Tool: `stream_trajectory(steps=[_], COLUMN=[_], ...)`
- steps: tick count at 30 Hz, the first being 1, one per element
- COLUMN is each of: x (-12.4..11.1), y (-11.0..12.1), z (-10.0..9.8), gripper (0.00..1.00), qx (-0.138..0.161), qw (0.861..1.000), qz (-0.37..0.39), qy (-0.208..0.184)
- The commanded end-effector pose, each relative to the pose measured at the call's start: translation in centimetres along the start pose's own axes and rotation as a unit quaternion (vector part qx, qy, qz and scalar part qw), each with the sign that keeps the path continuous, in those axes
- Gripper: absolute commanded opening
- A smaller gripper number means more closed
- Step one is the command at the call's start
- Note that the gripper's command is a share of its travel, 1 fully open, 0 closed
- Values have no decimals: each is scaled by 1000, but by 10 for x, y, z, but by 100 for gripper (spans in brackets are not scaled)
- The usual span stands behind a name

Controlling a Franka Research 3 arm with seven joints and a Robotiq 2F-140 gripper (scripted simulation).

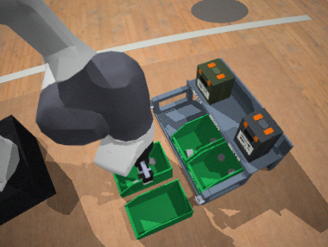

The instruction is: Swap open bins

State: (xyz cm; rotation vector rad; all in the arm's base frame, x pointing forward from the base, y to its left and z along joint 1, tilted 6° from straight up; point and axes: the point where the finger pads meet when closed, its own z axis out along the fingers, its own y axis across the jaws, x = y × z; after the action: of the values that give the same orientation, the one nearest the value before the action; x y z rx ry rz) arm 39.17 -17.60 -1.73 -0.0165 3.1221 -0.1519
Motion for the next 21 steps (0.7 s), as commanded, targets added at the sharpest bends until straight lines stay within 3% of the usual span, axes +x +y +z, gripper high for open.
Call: stream_trajectory(steps=[1,21], x=[0,-1], y=[0,0], z=[2,26], gripper=[15,15], qx=[0,0], qw=[1000,1000], qz=[-3,-3], qy=[-1,-1])
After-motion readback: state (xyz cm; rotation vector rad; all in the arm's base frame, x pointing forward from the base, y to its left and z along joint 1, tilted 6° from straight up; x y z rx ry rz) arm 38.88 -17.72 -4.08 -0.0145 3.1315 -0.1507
